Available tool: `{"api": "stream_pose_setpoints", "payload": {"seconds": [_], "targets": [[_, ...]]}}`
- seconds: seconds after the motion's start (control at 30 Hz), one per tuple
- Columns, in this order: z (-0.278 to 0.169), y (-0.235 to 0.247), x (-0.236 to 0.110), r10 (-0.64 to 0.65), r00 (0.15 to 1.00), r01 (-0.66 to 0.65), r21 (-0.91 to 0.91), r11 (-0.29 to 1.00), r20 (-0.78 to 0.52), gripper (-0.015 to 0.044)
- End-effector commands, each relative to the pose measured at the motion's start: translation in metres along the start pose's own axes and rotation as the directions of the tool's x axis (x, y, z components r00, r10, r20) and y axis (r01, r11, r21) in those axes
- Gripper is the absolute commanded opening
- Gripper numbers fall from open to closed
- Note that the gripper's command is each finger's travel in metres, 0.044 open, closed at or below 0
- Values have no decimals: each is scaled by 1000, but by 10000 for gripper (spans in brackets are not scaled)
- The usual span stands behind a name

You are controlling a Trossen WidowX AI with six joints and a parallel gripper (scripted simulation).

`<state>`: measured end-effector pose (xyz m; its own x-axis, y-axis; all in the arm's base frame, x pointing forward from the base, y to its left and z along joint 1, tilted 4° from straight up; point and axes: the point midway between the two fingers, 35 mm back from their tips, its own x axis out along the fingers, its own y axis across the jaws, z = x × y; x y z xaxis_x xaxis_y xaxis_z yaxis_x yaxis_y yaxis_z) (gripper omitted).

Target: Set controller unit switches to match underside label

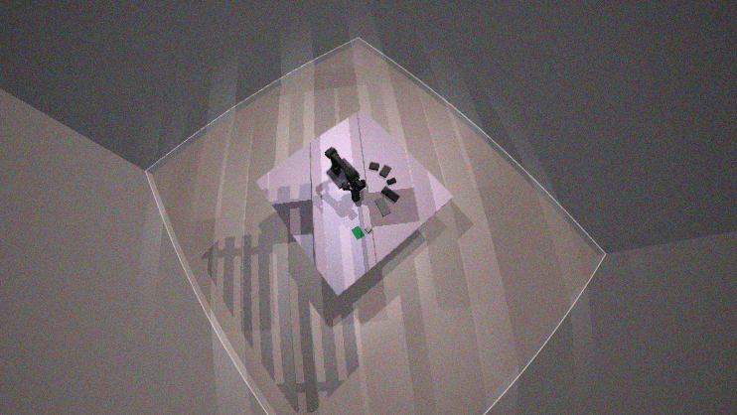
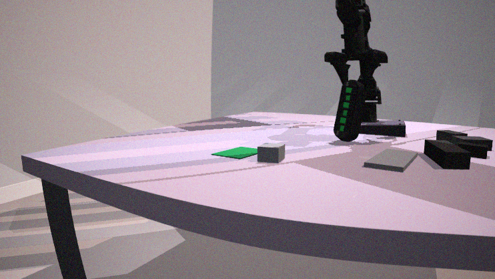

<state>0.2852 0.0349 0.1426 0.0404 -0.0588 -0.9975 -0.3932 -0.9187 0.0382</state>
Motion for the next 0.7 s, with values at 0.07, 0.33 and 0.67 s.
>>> {"api": "stream_pose_setpoints", "payload": {"seconds": [0.07, 0.33, 0.67], "targets": [[8, 0, 8, 10, 1000, -10, 0, 1000, 21, 338], [15, 0, 10, 10, 1000, -10, 0, 1000, 21, 338], [22, 0, 12, 10, 1000, -10, 0, 1000, 22, 338]]}}
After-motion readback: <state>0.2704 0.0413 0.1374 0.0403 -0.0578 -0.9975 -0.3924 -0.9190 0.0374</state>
